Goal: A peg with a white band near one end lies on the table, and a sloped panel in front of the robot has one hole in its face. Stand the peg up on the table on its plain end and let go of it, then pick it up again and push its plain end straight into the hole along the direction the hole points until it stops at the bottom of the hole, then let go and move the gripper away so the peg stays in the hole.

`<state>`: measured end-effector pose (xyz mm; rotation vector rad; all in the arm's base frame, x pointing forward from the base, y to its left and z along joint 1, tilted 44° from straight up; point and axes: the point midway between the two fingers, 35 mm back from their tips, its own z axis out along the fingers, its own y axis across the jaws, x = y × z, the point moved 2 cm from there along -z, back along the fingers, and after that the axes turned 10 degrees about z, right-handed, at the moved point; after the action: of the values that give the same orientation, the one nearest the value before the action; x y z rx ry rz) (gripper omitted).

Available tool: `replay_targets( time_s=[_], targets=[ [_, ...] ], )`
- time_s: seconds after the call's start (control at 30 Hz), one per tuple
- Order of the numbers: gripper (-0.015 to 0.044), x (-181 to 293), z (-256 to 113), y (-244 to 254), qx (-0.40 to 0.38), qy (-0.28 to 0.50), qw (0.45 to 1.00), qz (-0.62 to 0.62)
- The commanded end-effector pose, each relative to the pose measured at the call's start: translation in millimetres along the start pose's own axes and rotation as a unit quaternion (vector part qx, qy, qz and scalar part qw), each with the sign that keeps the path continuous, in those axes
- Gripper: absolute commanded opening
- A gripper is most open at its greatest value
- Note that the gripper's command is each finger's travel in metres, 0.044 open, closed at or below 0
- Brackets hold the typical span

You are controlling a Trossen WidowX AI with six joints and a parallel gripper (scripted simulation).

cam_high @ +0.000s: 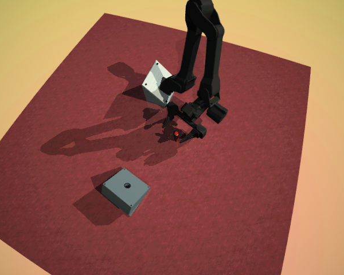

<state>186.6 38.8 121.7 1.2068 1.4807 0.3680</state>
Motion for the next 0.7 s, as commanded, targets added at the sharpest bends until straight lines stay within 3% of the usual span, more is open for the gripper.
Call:
replay_targets(
  time_s=[0.0,0.33,0.67],
  targets=[
    [0.0440,-17,8,4,0.028,0.014,0.999,0.012],
    [0.0440,-81,9,17,0.023,0.033,0.999,0.033],
    [0.0440,-139,-28,31,-0.060,-0.015,0.998,-0.013]
  ],
)
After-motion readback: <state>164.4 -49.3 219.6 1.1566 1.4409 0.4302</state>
